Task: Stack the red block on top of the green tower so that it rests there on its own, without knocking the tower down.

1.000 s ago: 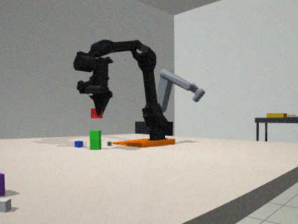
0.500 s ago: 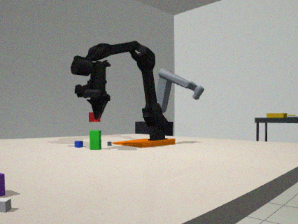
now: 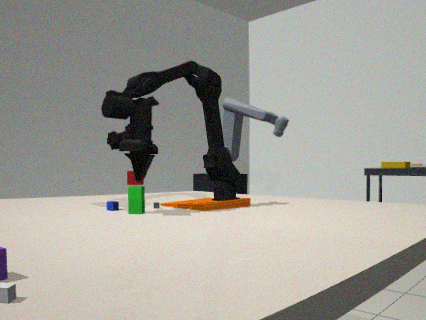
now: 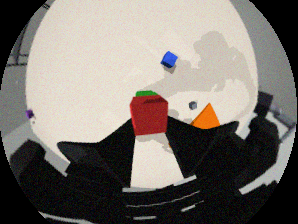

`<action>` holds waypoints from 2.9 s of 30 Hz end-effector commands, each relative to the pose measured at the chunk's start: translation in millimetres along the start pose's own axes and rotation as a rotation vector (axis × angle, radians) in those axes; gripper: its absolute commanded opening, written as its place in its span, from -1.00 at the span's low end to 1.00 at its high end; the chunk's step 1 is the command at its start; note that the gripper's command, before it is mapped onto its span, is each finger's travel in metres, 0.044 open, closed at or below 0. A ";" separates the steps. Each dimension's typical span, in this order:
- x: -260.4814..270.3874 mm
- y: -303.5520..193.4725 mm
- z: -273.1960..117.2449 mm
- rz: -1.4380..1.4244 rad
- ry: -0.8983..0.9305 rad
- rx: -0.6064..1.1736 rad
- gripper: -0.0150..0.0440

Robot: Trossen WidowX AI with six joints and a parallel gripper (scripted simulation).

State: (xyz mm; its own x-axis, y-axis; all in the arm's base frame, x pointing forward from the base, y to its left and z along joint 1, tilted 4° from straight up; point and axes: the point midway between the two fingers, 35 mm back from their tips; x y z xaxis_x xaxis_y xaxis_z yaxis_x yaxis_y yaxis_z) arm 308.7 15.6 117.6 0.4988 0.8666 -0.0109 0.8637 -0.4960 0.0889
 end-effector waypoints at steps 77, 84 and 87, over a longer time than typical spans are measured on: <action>-1.9 -2.8 4.4 0.000 -0.009 0.013 1.00; -1.9 -2.8 4.4 0.000 -0.009 0.013 1.00; -1.9 -2.8 4.4 0.000 -0.009 0.013 1.00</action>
State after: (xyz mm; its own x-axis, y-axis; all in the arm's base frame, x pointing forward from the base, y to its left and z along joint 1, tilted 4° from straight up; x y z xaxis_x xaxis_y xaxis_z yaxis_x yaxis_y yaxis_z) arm 306.1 15.2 114.4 0.4993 0.8663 -0.0183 0.8644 -0.4966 0.0786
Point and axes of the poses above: the point midway between the two fingers, 35 mm back from their tips, its own z axis out along the fingers, its own x axis across the jaws, y = z × x, and after that the axes turned 13 degrees about -z, right-handed
